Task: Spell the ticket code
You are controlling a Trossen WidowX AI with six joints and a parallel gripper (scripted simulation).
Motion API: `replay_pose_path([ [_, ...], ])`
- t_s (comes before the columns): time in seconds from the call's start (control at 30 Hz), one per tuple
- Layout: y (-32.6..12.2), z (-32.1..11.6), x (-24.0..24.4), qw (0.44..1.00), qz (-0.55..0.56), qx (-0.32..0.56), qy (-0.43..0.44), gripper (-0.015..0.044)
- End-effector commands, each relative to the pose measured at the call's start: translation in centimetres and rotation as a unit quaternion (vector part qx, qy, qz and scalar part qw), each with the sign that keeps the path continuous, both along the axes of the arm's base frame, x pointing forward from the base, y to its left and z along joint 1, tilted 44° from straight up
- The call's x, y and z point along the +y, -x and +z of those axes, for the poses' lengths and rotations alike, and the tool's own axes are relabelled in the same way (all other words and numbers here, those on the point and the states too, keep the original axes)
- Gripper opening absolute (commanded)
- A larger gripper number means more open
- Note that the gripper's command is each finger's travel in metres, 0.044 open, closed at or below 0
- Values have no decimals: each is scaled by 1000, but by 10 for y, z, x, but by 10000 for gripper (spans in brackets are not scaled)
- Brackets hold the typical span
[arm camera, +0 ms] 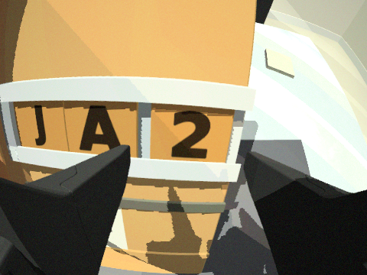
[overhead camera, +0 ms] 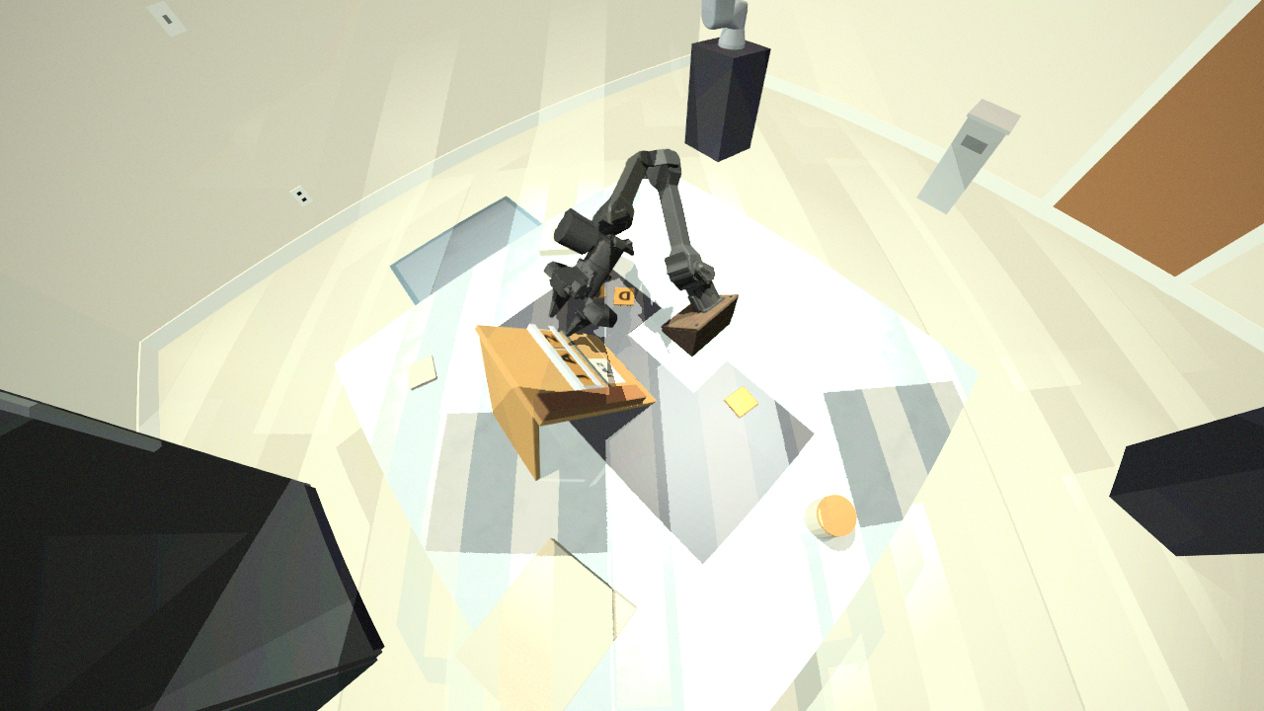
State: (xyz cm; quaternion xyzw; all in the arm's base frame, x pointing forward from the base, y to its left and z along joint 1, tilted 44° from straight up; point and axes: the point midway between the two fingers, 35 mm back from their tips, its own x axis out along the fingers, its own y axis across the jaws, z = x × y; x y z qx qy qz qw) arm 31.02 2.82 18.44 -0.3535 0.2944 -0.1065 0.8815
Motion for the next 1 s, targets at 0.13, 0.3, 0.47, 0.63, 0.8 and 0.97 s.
replay_pose_path([
  [0.13, 4, 4, 0, 1000, -3, -2, -1, 295],
  [0.3, 6, 6, 0, 1000, -3, -2, -1, 295],
  [0.47, 5, 4, 1, 1000, 0, 0, 0, 190],
  [0.63, 5, 4, 1, 1000, 0, 0, 0, 59],
  [0.8, 5, 4, 1, 1000, 0, 0, 0, 0],
  [0.97, 5, 4, 1, 1000, 0, 0, 0, 0],
])
